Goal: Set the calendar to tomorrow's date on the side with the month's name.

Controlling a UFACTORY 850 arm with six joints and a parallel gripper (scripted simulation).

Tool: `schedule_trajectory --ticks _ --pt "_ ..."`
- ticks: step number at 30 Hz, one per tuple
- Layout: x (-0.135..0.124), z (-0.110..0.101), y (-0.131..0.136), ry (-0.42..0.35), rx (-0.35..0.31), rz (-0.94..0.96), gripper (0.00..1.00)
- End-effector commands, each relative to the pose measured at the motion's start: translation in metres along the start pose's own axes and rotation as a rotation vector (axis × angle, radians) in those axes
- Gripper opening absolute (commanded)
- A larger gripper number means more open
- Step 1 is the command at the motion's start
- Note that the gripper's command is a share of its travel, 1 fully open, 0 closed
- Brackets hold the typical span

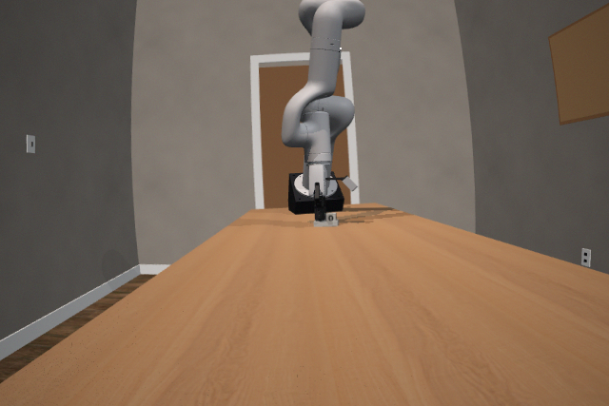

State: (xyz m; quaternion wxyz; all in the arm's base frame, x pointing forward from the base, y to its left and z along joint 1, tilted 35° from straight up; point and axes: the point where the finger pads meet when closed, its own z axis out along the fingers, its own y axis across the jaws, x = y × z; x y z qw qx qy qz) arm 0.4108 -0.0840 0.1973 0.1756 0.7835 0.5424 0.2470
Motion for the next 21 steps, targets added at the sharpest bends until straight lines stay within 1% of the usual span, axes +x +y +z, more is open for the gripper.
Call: schedule_trajectory --ticks 1,7,11,21 --pt "0.0 0.0 0.0 0.0 -0.001 0.0 0.27" --pt "0.0 -0.001 0.0 0.0 -0.001 0.0 0.27" --pt "0.0 -0.006 0.0 0.0 -0.001 0.0 0.27" --pt "0.0 -0.031 0.0 0.0 -0.001 0.0 0.27"
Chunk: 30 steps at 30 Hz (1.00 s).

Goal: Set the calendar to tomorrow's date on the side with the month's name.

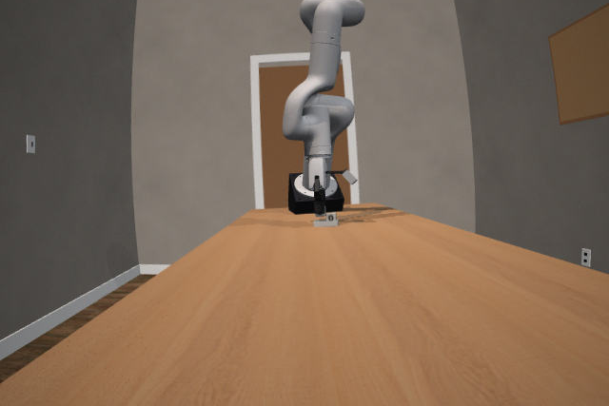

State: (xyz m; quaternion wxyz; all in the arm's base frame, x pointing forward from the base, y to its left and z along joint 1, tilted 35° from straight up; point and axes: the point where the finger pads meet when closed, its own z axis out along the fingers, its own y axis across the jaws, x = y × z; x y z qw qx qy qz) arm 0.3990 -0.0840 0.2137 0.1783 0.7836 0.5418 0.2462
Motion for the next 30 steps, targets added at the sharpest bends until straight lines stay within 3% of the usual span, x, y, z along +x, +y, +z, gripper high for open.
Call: schedule_trajectory --ticks 1,30 --pt "0.0 -0.014 0.0 0.005 0.003 0.0 0.27" --pt "0.0 -0.07 0.001 0.005 0.003 0.0 0.27"
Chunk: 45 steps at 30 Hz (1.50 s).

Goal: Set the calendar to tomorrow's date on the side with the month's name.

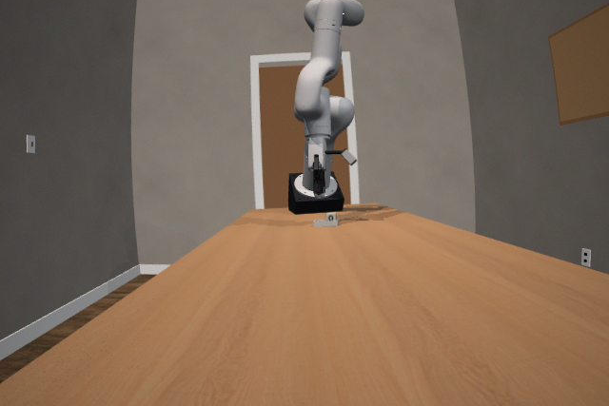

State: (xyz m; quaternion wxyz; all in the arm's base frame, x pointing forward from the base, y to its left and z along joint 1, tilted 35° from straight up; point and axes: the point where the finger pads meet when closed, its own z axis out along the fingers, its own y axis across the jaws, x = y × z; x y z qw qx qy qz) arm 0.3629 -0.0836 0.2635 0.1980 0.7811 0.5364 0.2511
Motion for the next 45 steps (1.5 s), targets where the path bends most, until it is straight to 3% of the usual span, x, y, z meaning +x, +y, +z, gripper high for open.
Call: schedule_trajectory --ticks 1,29,45 --pt "0.0 -0.009 0.001 0.019 0.043 0.003 0.27" --pt "0.0 -0.018 0.002 0.019 0.043 0.013 0.27" --pt "-0.031 -0.012 0.001 0.0 0.063 0.559 0.27"
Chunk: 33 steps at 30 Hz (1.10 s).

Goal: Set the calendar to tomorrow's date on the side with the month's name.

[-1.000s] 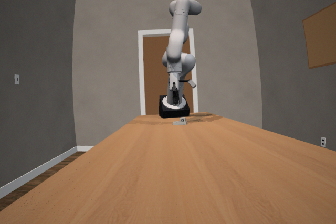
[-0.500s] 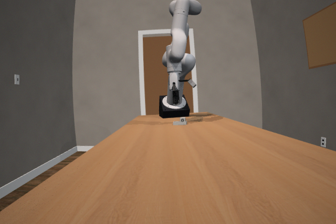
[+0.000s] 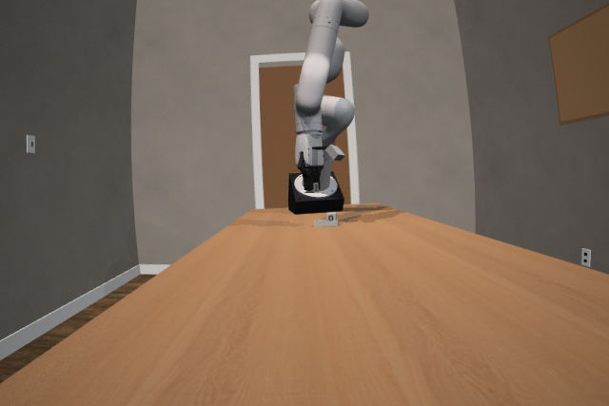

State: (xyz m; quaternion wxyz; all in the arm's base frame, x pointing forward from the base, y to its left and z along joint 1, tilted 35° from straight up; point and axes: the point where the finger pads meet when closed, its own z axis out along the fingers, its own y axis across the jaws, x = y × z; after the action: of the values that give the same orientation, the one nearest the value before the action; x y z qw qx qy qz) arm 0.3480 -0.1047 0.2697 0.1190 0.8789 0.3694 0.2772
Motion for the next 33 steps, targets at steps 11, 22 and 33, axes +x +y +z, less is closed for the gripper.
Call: schedule_trajectory --ticks 11,22,33 --pt "-0.026 0.004 0.012 -0.011 0.01 0.501 0.27" --pt "-0.045 0.005 0.021 -0.006 0.004 0.859 0.27" --pt "-0.061 0.006 0.028 0.003 -0.004 1.144 0.27"
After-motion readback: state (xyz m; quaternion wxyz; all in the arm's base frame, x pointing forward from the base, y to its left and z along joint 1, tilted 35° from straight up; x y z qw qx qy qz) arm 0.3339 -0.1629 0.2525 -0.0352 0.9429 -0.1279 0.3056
